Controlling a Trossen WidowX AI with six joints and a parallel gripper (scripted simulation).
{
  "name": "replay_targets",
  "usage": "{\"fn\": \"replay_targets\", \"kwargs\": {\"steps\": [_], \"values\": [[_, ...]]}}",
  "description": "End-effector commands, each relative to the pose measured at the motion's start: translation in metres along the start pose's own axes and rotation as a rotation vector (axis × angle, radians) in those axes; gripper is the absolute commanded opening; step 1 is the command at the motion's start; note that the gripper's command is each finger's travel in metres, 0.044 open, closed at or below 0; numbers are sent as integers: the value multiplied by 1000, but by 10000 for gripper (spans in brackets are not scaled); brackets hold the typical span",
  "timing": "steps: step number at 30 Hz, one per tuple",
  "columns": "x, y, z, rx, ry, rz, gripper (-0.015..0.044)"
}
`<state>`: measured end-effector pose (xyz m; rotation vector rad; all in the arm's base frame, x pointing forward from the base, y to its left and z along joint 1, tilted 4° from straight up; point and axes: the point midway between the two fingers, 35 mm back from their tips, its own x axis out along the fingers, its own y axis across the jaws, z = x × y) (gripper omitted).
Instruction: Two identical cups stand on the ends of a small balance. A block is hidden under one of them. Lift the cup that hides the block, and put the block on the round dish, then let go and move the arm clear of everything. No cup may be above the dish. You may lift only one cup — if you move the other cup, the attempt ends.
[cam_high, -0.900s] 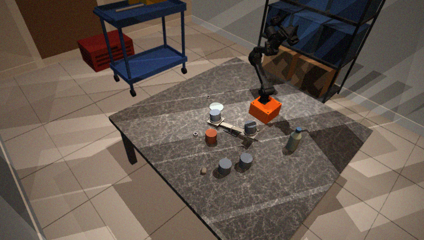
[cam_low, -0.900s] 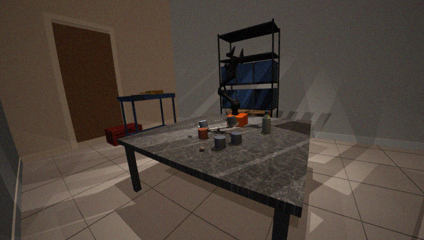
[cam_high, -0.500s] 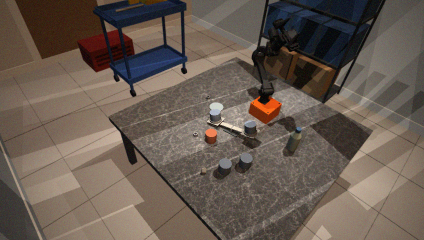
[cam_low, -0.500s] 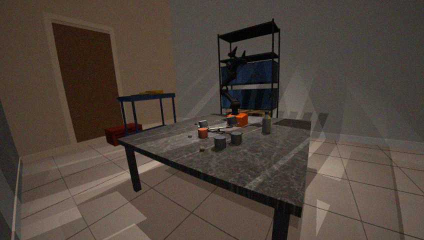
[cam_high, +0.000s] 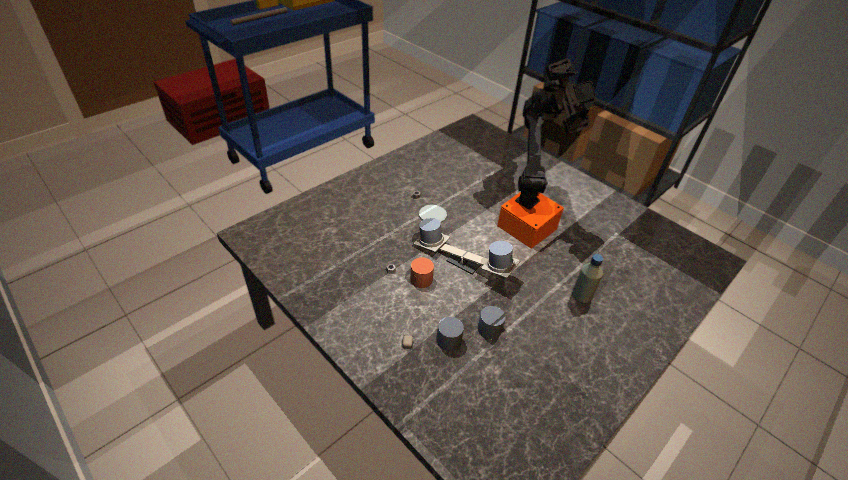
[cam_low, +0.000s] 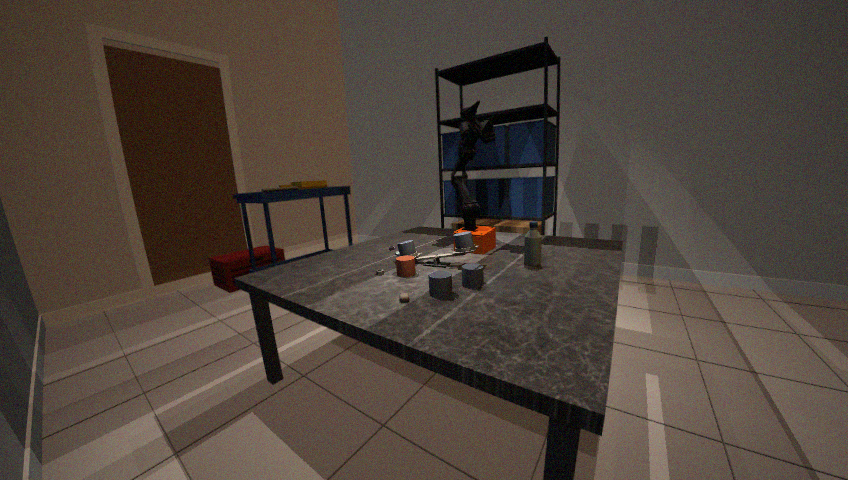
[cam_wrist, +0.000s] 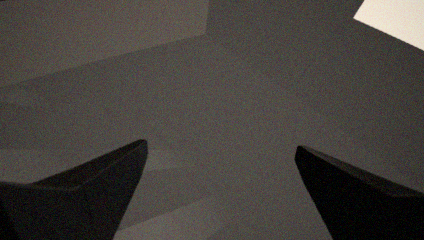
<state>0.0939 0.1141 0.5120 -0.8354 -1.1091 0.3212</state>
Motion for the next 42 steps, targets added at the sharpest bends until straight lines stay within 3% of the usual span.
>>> {"fn": "replay_targets", "kwargs": {"steps": [1, 19, 42], "values": [[-1, 20, -19, 5, 73, 72, 440], [-36, 84, -112, 91, 479, 331, 440], [-145, 128, -198, 407, 1075, 438, 440]]}}
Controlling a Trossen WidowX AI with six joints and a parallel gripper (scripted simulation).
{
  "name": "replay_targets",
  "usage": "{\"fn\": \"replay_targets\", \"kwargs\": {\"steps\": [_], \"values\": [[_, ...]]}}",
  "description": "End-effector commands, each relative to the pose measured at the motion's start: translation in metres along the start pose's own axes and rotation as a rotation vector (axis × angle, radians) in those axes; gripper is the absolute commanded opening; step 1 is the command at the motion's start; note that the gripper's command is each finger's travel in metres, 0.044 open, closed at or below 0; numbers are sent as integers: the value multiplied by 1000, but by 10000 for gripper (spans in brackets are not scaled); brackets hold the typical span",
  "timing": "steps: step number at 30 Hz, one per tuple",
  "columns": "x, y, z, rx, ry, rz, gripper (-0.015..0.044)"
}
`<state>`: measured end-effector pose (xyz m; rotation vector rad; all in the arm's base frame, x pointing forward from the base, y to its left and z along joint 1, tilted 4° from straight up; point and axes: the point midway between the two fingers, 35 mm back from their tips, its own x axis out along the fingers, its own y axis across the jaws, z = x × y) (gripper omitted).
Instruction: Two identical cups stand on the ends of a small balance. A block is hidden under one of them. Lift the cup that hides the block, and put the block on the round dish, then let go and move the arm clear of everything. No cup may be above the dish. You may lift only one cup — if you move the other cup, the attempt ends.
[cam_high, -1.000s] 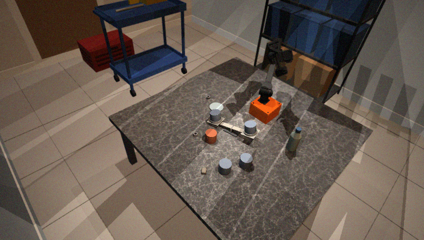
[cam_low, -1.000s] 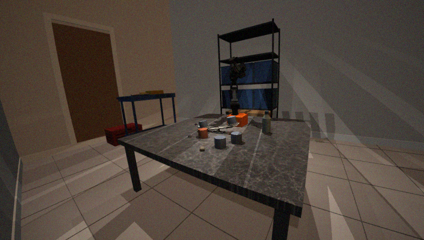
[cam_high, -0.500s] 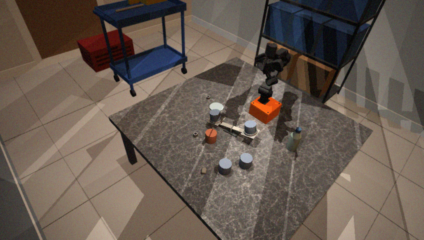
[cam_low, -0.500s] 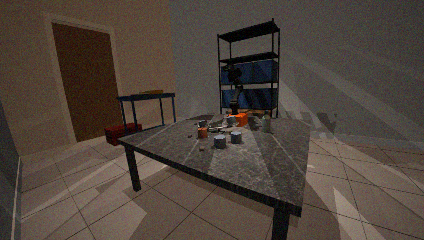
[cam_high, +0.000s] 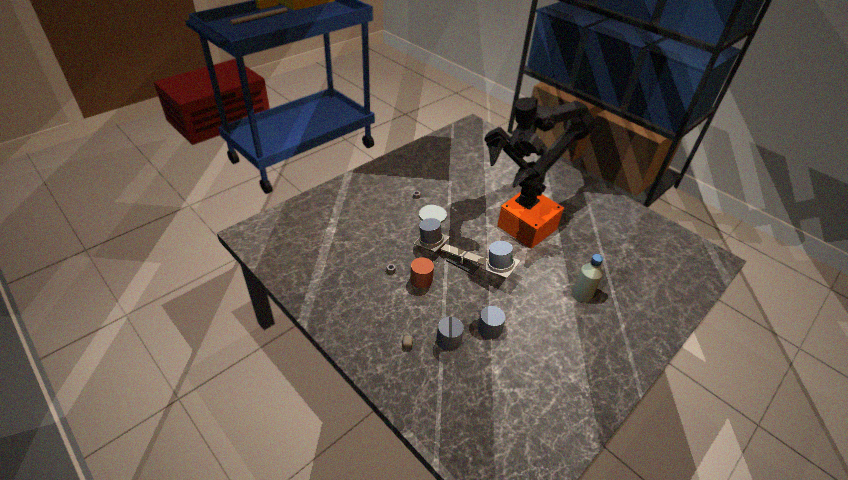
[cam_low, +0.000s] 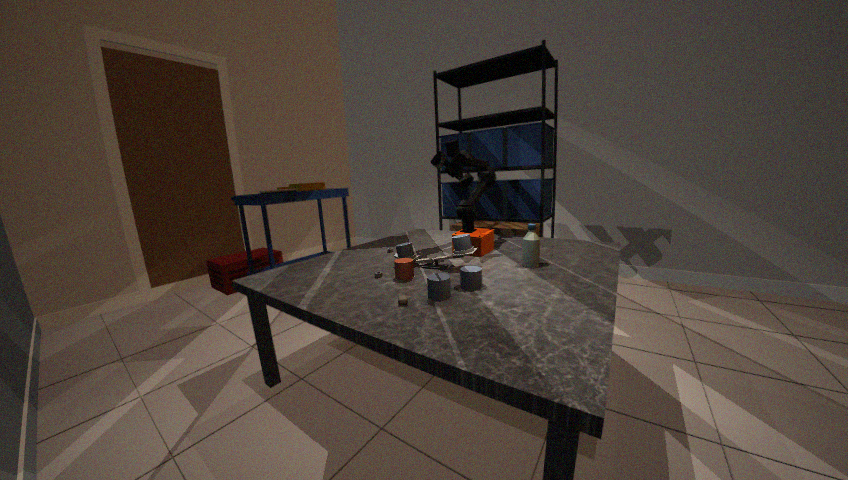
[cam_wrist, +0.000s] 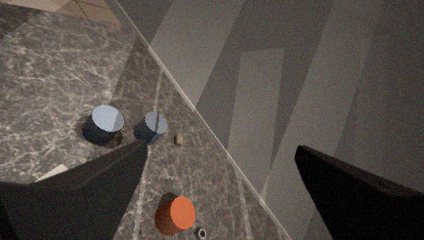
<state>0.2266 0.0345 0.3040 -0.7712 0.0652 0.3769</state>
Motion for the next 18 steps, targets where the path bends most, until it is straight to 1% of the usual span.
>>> {"fn": "replay_targets", "kwargs": {"steps": [1, 18], "values": [[1, 7, -25, 92, 88, 28, 440], [-23, 35, -109, 537, 413, 63, 440]]}}
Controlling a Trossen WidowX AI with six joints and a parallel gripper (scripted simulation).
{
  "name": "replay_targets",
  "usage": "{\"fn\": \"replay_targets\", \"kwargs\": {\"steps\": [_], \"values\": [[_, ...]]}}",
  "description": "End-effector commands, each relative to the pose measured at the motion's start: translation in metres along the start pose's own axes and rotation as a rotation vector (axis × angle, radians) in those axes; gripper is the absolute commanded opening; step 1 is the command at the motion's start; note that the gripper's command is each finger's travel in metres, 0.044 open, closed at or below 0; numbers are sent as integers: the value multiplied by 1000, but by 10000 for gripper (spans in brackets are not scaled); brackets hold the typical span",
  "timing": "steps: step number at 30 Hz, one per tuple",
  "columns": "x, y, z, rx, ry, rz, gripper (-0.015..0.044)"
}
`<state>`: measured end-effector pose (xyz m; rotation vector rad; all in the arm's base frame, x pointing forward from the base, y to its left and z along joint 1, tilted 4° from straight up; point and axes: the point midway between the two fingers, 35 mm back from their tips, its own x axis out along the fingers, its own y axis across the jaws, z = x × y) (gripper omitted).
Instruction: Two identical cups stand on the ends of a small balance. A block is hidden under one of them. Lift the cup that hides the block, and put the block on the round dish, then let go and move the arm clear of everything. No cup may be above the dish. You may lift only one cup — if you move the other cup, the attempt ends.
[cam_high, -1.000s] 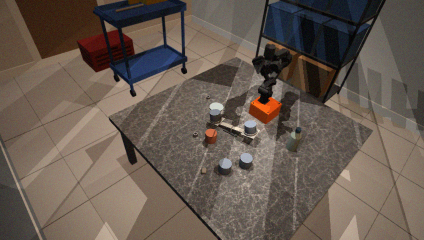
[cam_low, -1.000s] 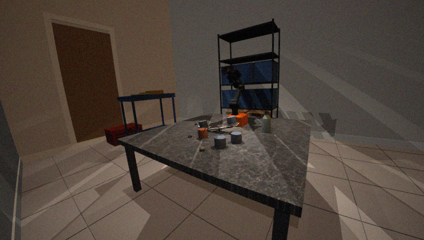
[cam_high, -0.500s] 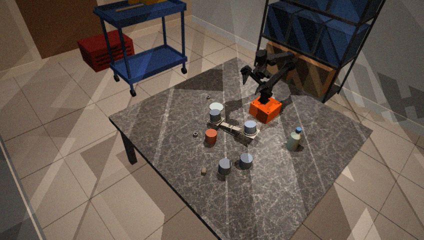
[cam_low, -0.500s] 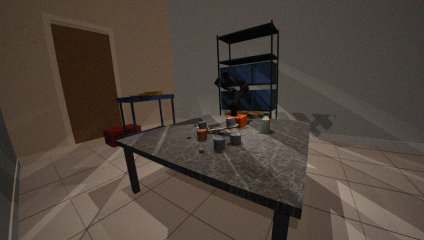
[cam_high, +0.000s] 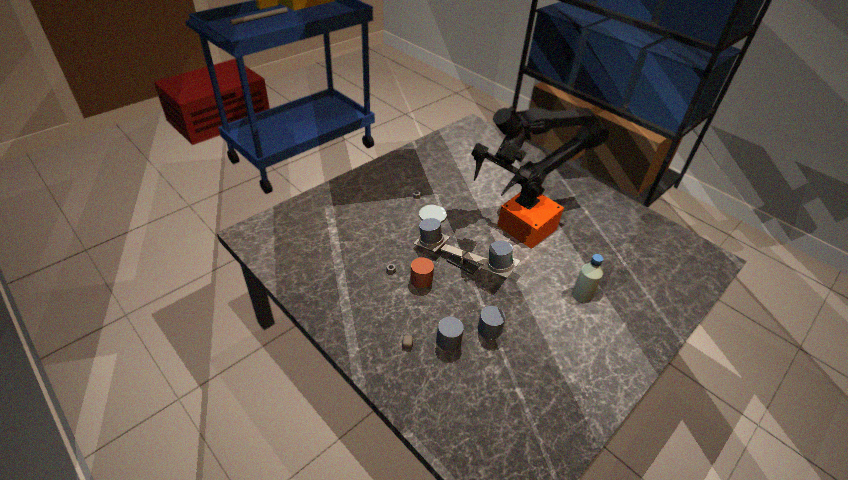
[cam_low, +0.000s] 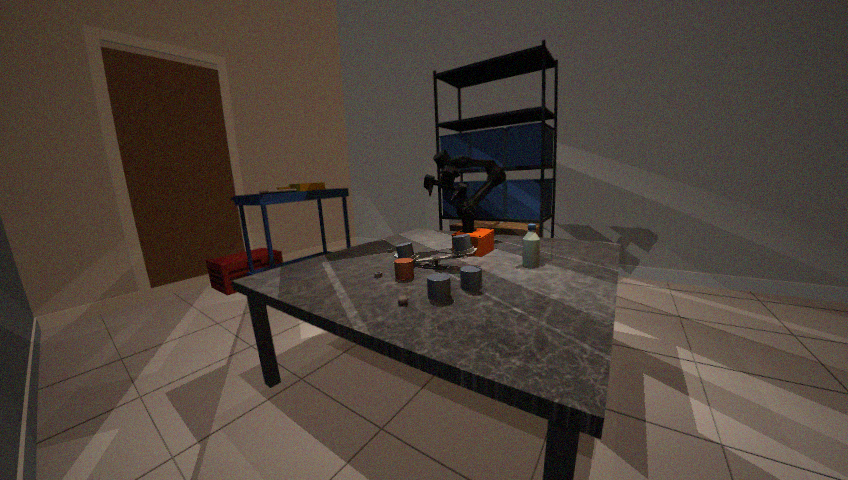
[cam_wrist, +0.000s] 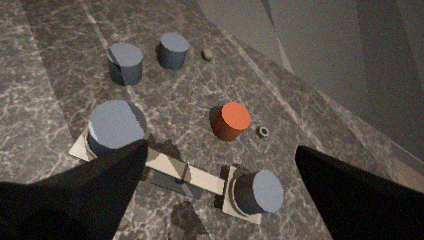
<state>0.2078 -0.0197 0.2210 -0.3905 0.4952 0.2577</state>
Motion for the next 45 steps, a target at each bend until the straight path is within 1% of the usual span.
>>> {"fn": "replay_targets", "kwargs": {"steps": [1, 9, 17, 25, 35, 45], "values": [[1, 2, -21, 123, 66, 15, 440], [-4, 6, -53, 352, 167, 22, 440], [-4, 6, -54, 363, 173, 24, 440], [6, -6, -54, 475, 246, 41, 440], [21, -34, -53, 774, 383, 1, 440], [45, -62, -59, 1069, 531, -88, 440]]}}
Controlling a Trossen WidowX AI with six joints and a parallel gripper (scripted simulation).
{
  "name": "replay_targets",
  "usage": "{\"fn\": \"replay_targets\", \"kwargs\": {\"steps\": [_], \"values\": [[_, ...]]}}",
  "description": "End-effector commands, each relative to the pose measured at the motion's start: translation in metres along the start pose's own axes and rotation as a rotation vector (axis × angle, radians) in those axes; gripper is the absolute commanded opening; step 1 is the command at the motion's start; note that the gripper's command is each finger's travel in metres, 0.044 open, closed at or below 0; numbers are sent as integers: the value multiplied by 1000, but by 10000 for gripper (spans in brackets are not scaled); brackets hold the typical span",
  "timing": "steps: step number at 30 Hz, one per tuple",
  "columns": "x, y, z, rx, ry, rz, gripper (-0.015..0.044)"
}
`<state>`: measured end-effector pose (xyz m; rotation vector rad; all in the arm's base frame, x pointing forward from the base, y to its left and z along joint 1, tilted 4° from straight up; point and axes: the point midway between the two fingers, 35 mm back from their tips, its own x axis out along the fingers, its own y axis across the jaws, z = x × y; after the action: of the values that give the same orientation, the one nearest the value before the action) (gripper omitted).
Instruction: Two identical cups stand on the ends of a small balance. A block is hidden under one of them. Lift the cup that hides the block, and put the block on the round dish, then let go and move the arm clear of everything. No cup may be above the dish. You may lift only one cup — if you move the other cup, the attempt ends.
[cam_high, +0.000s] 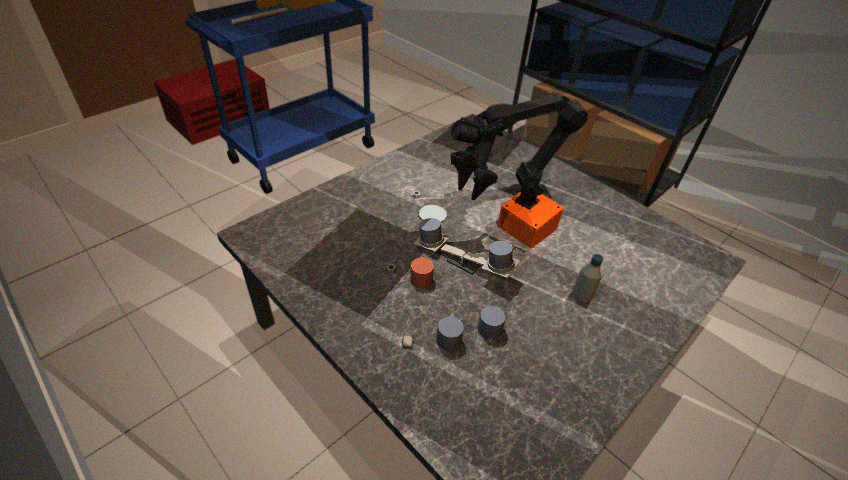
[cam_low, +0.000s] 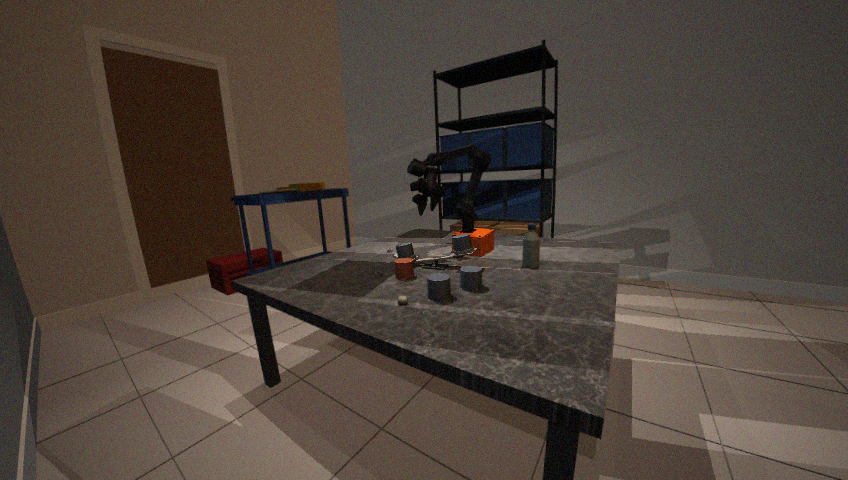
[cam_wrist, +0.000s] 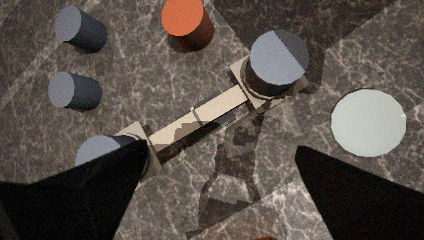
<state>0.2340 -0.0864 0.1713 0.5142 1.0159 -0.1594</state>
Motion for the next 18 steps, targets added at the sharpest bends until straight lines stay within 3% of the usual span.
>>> {"fn": "replay_targets", "kwargs": {"steps": [1, 18], "values": [[8, -5, 12, 119, 39, -37, 440], [65, -32, 55, 629, 166, -262, 440]]}}
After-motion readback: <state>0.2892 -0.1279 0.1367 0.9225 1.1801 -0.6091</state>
